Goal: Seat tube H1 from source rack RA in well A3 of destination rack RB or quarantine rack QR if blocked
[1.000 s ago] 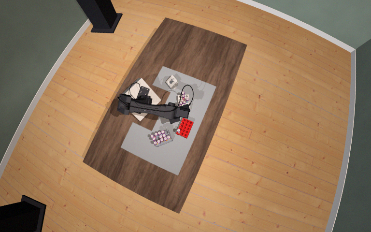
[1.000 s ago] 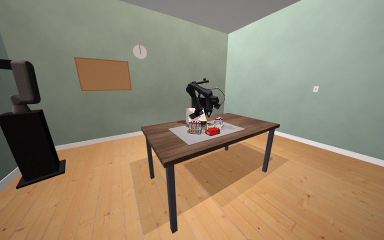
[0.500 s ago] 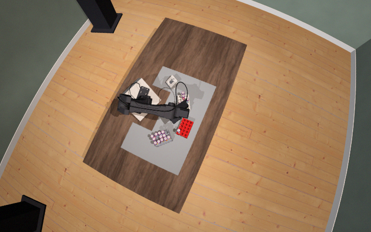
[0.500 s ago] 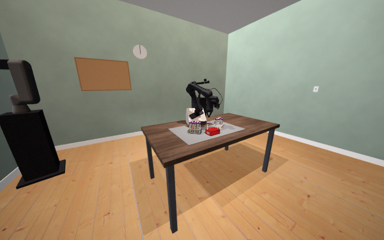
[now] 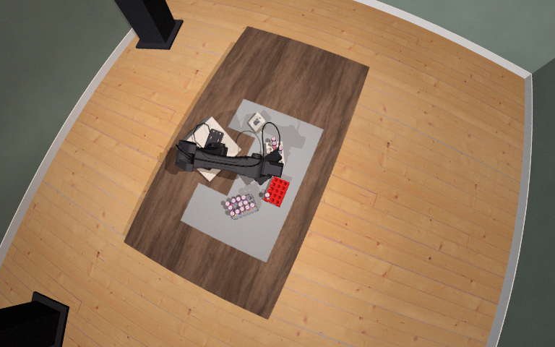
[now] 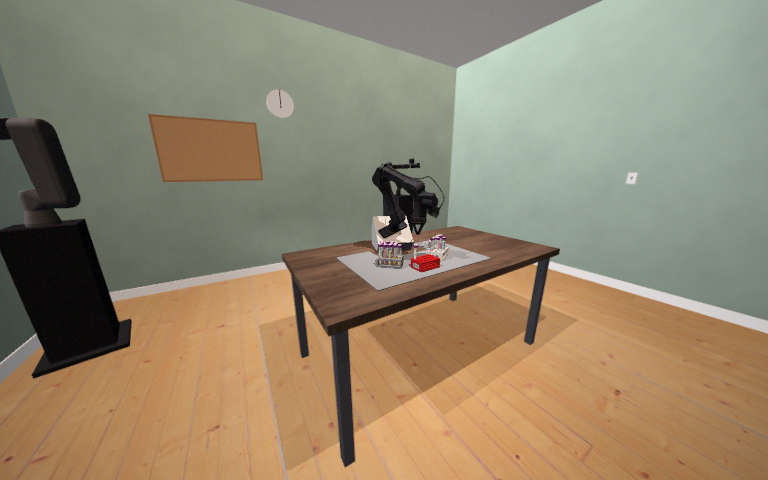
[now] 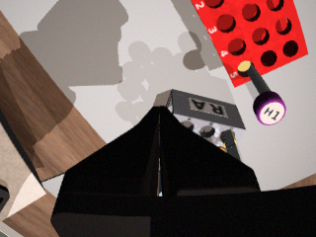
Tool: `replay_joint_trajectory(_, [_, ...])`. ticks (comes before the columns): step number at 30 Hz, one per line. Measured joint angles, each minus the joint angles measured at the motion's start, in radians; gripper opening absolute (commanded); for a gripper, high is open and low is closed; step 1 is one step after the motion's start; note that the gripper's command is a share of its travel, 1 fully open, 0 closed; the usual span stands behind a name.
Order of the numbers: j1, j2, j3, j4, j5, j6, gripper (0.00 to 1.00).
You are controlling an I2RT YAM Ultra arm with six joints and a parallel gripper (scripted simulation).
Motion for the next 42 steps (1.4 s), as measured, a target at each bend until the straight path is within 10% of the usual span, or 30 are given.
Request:
replay_joint_trajectory(20, [0.003, 0.0, 0.0, 0.0, 0.003, 0.001, 0.0])
replay_joint_trajectory(42, [0.378, 0.16, 0.024, -0.036, 0.163, 0.343, 0.0])
